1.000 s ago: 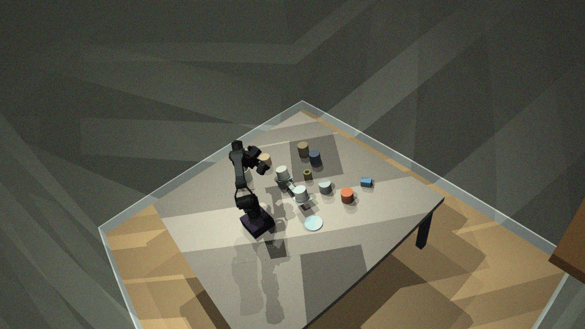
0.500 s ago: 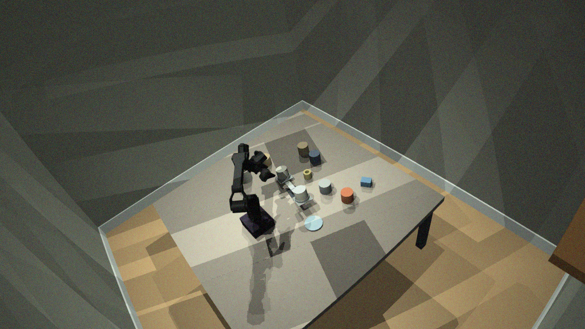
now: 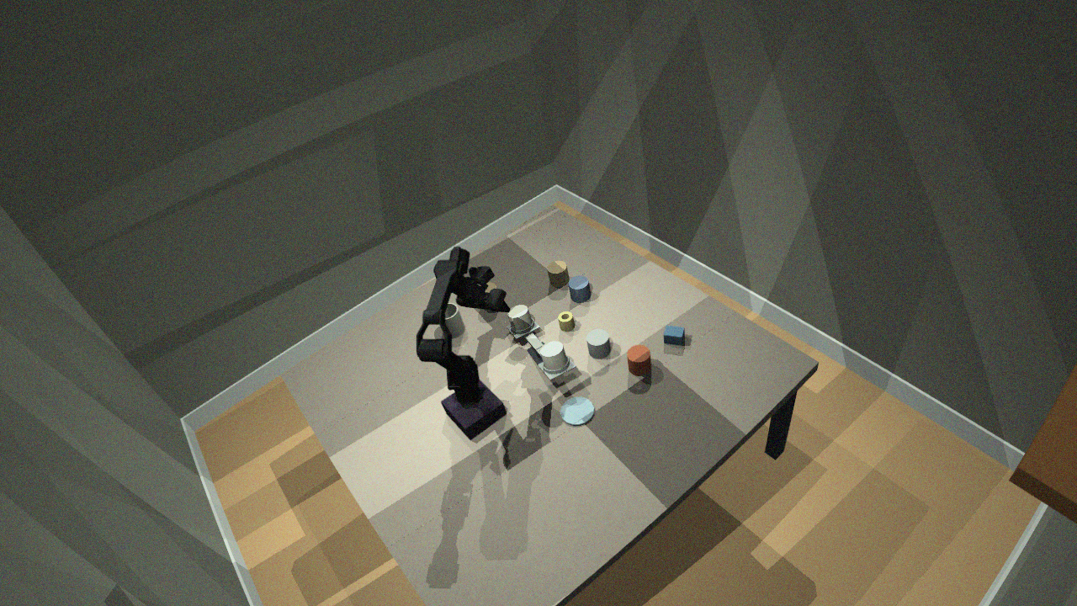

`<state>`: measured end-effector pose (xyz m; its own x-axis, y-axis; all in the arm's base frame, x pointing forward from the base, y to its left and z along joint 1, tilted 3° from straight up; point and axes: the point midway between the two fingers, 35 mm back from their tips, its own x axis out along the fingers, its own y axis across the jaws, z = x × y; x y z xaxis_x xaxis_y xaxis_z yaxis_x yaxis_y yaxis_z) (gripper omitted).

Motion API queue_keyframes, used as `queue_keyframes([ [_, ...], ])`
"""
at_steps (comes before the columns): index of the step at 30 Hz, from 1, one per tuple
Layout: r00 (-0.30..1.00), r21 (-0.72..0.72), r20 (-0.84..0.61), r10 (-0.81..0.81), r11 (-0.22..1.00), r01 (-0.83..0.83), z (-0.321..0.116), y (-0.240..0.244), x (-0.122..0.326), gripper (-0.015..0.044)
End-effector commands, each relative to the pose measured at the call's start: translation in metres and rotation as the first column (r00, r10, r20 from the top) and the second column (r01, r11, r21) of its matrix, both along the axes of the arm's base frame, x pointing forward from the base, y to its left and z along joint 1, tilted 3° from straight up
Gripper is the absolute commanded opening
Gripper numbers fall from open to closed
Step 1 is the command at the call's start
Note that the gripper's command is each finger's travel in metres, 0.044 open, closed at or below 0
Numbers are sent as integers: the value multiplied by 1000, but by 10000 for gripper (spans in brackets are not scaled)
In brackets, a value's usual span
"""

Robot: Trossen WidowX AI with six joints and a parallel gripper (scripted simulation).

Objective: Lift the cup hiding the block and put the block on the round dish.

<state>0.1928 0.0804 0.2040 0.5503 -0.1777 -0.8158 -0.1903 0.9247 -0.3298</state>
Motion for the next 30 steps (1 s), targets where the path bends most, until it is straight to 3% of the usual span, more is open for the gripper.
queue_keyframes([
  [1, 995, -38, -66, 77, 996, -80, -3, 8, 9, 440],
  [15, 854, -93, -344, 390, 891, -444, -29, 39, 52, 440],
  [30, 524, 45, -520, 675, 635, -772, -72, 60, 105, 440],
])
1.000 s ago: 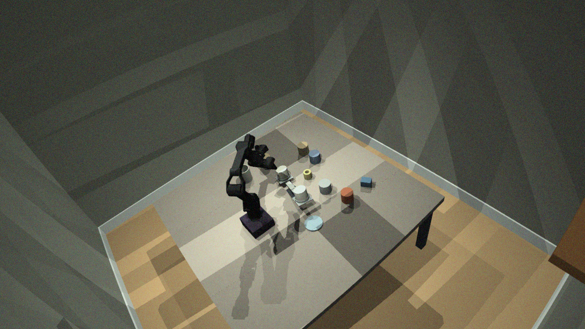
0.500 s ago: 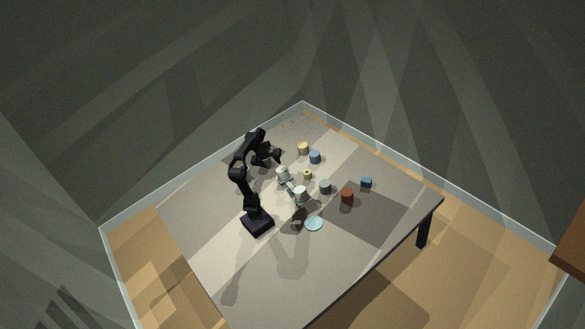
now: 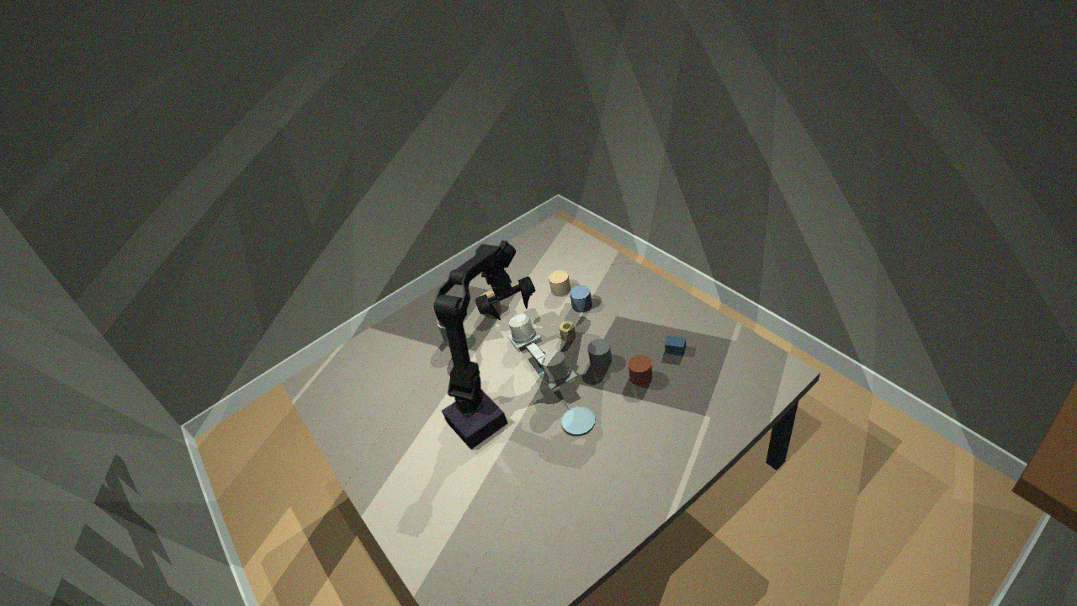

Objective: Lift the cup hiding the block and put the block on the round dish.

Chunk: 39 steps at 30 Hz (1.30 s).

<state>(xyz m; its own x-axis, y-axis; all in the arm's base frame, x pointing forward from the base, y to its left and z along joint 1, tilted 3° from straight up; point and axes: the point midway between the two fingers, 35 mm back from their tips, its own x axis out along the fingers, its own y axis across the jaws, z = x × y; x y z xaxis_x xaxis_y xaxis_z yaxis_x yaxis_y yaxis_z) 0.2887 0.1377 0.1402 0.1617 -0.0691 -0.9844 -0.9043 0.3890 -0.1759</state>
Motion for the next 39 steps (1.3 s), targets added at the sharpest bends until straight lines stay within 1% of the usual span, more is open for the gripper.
queue_keyframes([
  [1, 995, 17, -48, 90, 996, -89, -11, 3, 12, 440],
  [4, 982, 35, -83, 167, 986, -165, -21, 6, 22, 440],
  [6, 979, 40, -90, 185, 983, -182, -23, 6, 24, 440],
  [10, 979, 40, -90, 185, 983, -182, -24, 6, 25, 440],
  [14, 979, 40, -90, 185, 983, -182, -37, 6, 26, 440],
  [39, 979, 40, -90, 184, 983, -181, -73, 6, 30, 440],
])
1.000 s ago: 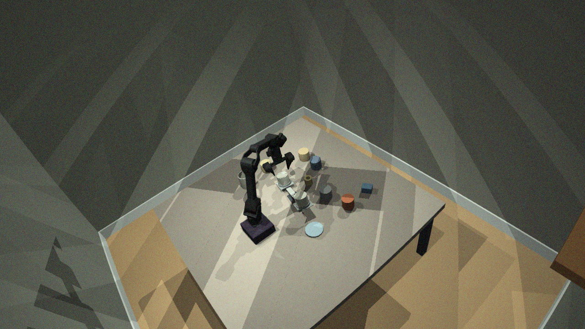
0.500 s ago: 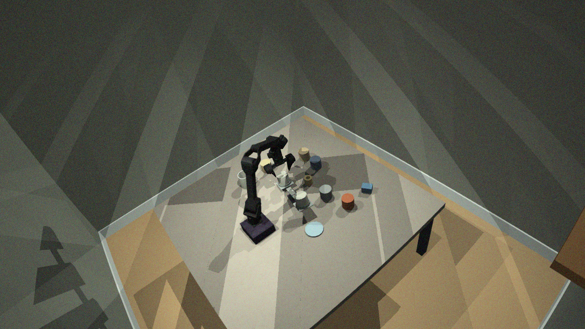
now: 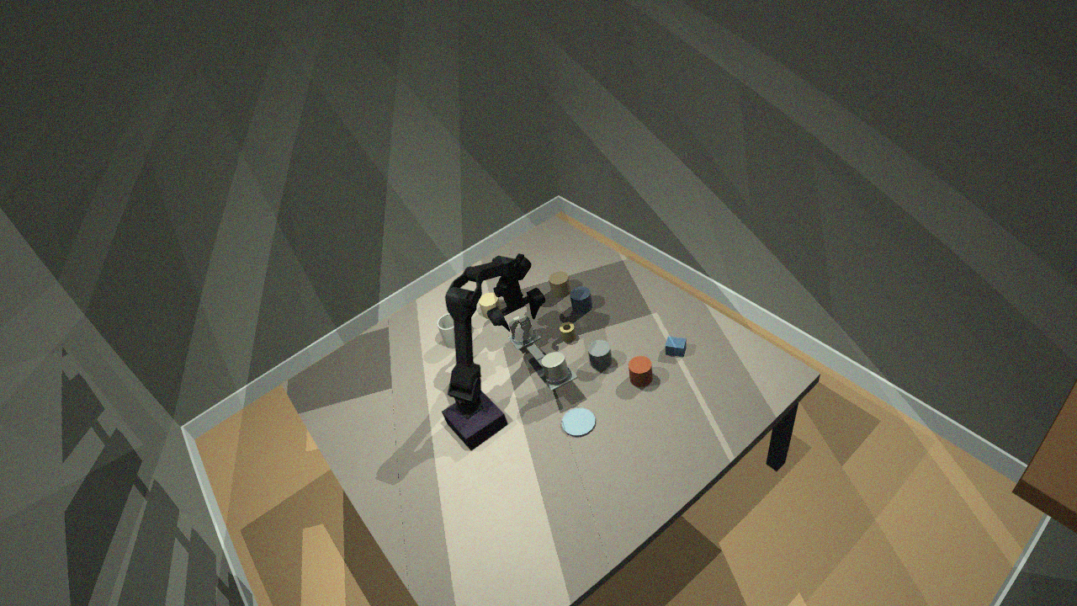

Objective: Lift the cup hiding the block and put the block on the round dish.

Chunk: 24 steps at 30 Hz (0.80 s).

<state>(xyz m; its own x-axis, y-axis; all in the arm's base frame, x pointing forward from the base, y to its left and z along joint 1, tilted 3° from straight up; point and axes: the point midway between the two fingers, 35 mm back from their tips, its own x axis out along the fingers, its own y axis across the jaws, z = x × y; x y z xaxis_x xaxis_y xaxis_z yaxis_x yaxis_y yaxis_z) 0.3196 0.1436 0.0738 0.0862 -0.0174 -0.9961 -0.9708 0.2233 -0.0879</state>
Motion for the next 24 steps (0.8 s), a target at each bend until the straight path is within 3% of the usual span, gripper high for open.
queue_keyframes([
  [1, 1000, 1, -10, 3, 1000, -3, -8, 0, -1, 440],
  [18, 1000, 1, -10, 4, 1000, -4, -33, -1, -1, 440],
  [21, 1000, 1, -10, 4, 1000, -4, -33, -1, -1, 361],
  [24, 1000, 1, -10, 4, 1000, -4, -33, -1, -1, 341],
])
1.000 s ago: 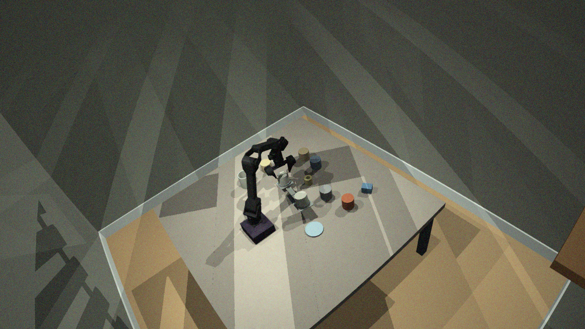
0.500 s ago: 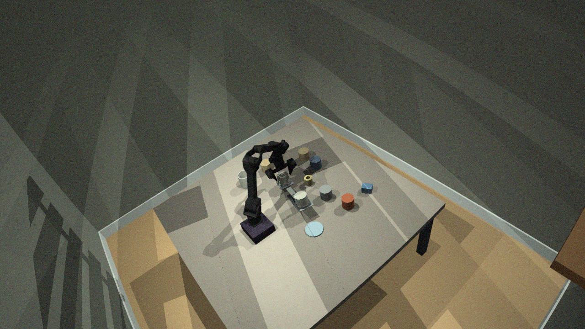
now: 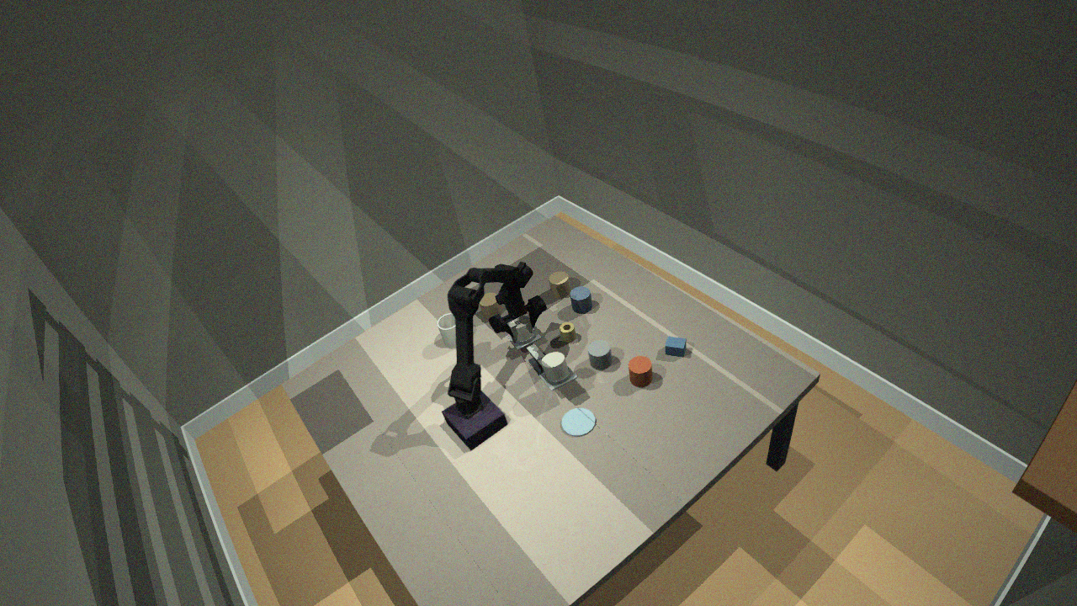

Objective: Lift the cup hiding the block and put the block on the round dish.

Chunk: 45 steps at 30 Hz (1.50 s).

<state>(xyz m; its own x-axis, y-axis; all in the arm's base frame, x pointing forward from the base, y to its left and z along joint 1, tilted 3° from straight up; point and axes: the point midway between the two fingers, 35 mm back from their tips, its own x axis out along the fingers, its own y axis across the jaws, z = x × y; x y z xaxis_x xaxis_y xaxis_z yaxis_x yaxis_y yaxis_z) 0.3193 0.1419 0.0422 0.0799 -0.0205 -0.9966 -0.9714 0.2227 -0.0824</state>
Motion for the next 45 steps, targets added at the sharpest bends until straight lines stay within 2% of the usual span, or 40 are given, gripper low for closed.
queue_keyframes([
  [1, 1000, 4, -3, 4, 1000, -4, -1, 0, -1, 335],
  [5, 1000, 4, -3, 4, 1000, -4, -1, 0, -1, 308],
  [17, 1000, 4, -3, 4, 1000, -4, 9, 2, 1, 0],
  [45, 1000, 5, -3, 4, 1000, -4, 44, 4, 3, 0],
])
